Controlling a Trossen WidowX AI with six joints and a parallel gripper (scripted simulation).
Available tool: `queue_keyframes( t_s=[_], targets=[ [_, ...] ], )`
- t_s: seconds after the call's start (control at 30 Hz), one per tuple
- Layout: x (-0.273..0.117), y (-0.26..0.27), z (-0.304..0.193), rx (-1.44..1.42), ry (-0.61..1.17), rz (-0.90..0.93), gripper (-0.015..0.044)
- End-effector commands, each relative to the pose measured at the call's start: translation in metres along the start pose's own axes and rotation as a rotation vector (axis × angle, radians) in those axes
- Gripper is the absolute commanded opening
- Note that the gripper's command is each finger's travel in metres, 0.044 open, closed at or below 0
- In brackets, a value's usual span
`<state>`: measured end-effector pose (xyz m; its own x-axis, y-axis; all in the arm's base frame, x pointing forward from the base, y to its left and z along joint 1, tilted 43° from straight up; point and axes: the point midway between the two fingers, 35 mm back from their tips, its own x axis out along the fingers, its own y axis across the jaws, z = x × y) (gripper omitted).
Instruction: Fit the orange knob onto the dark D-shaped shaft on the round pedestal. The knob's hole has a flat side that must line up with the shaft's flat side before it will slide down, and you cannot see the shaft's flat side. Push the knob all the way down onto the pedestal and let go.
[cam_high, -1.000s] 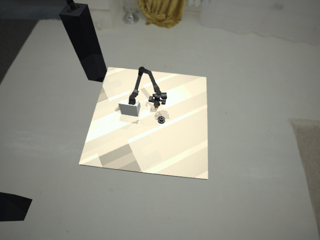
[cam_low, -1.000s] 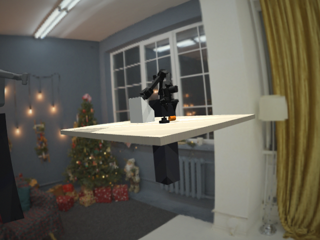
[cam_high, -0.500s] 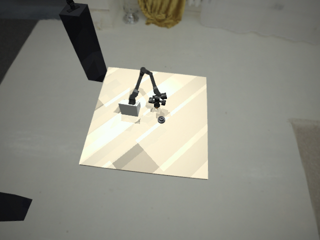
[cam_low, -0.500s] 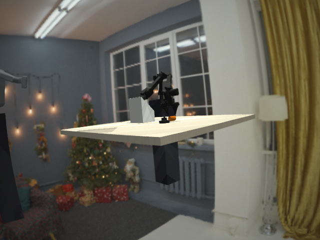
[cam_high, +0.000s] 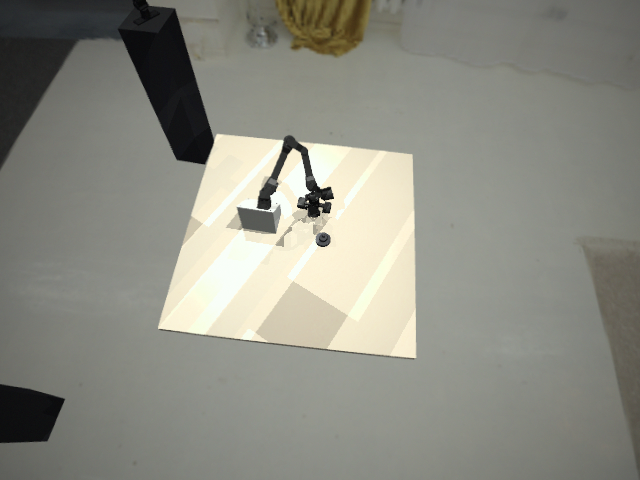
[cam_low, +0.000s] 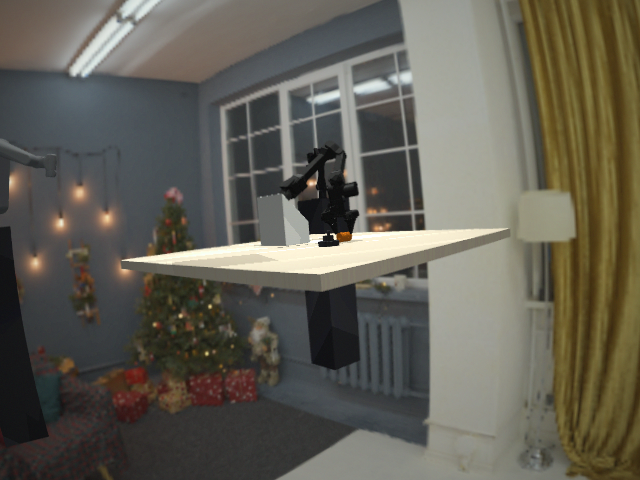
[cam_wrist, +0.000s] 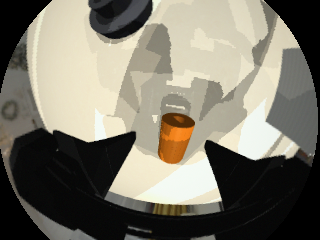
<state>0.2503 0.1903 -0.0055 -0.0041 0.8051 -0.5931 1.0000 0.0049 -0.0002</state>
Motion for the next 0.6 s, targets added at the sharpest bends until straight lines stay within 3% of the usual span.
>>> queue_keyframes(
  t_s=[0.0,0.3,0.57],
  targets=[
    [0.009,-0.004,0.004,0.009,-0.005,-0.009,0.0440],
    [0.020,-0.006,0.005,0.011,-0.003,-0.009,0.0440],
    [0.020,-0.006,0.005,0.011,-0.003,-0.009,0.0240]
  ],
)
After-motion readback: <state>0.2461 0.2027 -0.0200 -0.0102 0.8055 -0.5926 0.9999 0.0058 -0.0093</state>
